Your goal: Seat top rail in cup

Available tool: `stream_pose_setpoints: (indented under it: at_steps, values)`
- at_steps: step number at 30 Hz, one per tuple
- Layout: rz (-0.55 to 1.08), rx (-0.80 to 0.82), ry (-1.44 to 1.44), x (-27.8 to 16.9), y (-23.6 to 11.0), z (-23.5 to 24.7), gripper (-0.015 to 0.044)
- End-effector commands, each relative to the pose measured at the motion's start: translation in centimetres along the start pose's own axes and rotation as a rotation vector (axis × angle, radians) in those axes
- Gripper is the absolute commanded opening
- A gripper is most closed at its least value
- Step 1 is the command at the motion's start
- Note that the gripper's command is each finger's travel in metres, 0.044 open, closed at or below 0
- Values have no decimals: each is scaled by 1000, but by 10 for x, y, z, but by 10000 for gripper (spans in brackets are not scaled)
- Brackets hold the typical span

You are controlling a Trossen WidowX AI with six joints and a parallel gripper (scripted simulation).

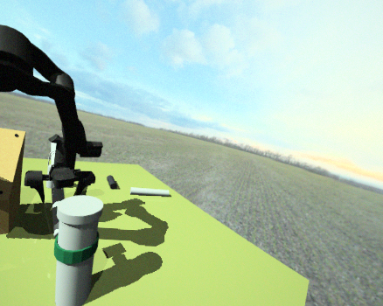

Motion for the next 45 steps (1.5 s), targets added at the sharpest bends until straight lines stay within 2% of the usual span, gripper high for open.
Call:
stream_pose_setpoints:
  at_steps: [1, 8, 17, 28, 33, 45]
  values:
    - [-8, -6, -8, 1, 7, -2, 440]
    - [-10, -6, -8, 1, 16, -3, 440]
    - [-10, -6, -8, 1, 16, -3, 204]
    - [-10, -6, -8, 1, 16, -3, 130]
    - [-10, -6, -8, 1, 11, -4, 0]
    - [-126, 1, -2, 9, -14, -2, 0]
Point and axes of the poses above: the point midway between the two fingers, 35 mm back from their tips, its own y axis out along the fingers, its own z axis across the jaws, x = y × z, the point moved 9 cm from there along -y, back along the fingers, and after that the axes turned 15 degrees about y, right-handed, at the moved point
